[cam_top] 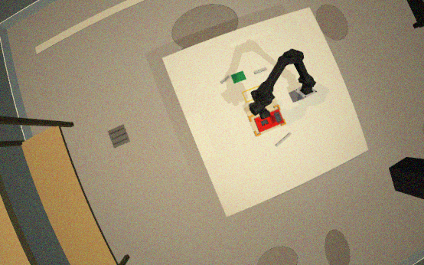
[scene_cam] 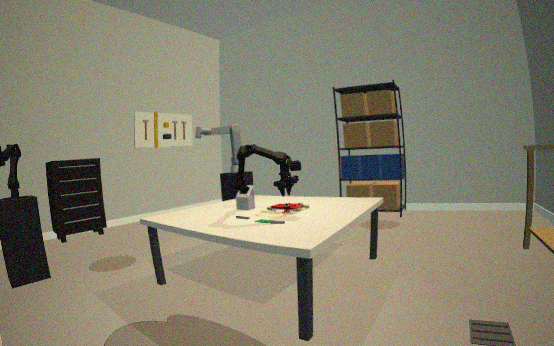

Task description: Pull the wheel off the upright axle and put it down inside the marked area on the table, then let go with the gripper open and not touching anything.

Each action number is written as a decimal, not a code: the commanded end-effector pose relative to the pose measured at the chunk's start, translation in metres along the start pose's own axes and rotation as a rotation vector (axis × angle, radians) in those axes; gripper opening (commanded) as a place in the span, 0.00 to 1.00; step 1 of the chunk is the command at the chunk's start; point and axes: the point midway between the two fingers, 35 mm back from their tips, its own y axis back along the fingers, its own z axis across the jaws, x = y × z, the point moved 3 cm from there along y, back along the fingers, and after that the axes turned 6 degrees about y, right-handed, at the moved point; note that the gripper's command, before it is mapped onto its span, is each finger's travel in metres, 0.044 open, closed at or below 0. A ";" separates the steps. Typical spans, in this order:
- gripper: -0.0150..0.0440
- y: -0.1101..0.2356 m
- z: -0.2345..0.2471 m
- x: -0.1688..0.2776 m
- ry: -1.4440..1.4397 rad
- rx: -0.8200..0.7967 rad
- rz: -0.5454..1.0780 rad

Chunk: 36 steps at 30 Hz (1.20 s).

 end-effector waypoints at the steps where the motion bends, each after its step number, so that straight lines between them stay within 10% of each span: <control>1: 0.76 -0.010 0.001 -0.002 0.003 0.005 0.005; 19: 0.76 -0.075 -0.001 0.001 0.003 0.009 0.005; 36: 0.27 -0.071 0.000 0.000 0.000 0.004 0.001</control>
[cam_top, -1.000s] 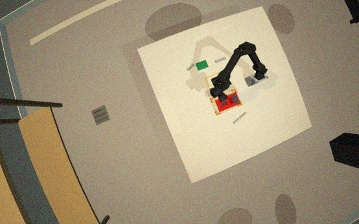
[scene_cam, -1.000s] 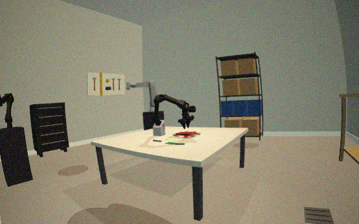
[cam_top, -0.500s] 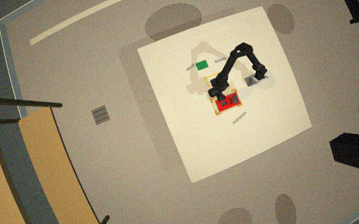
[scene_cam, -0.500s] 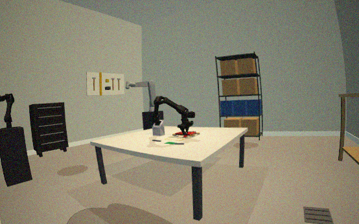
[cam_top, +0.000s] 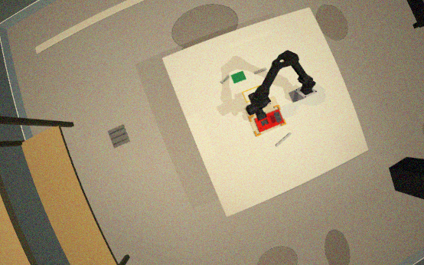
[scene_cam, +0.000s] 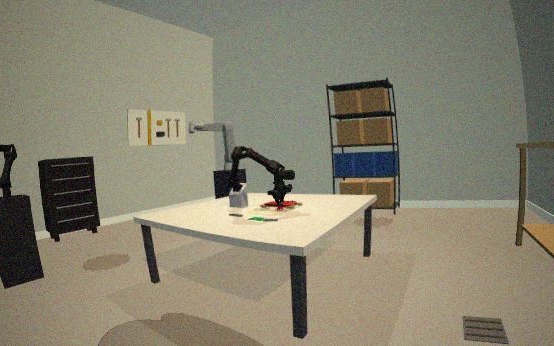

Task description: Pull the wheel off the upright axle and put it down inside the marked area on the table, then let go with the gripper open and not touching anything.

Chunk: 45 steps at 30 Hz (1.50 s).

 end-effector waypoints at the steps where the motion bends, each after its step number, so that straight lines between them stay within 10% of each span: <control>1: 0.25 0.001 0.000 0.000 -0.001 0.000 0.002; 45: 0.25 0.015 0.000 -0.001 0.000 0.000 0.003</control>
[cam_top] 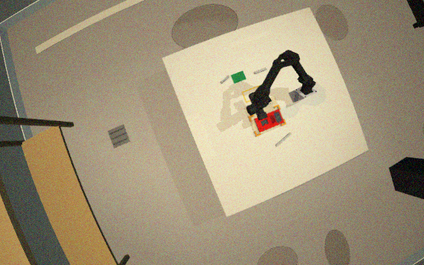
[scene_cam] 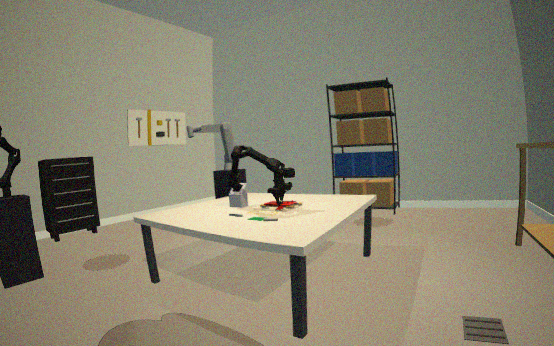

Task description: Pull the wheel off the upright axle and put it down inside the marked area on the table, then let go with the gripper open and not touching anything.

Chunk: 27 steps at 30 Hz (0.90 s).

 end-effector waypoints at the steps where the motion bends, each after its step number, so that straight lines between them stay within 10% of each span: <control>1: 0.25 0.002 0.000 0.000 -0.001 -0.001 -0.001; 27: 0.25 0.011 0.000 0.000 -0.001 0.000 0.000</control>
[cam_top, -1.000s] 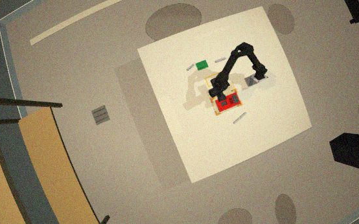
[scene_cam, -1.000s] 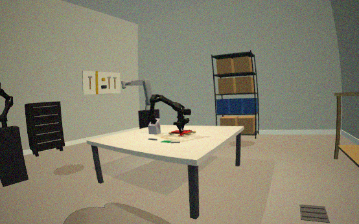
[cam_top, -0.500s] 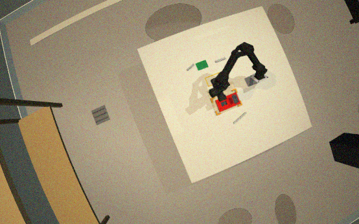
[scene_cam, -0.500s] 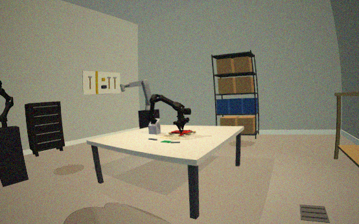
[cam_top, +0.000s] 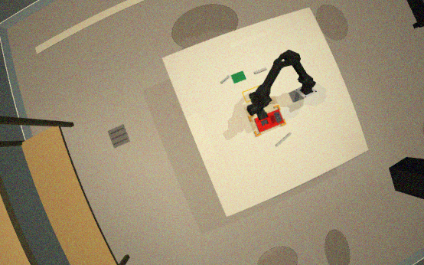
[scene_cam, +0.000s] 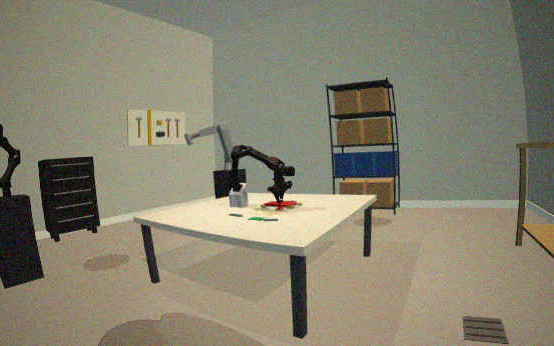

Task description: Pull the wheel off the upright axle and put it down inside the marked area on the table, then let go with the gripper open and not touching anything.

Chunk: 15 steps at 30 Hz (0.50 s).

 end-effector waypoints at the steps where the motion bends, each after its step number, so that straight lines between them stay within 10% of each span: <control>1: 0.25 0.002 0.000 0.000 -0.002 -0.001 -0.001; 15: 0.25 0.007 0.000 0.000 -0.001 -0.001 0.000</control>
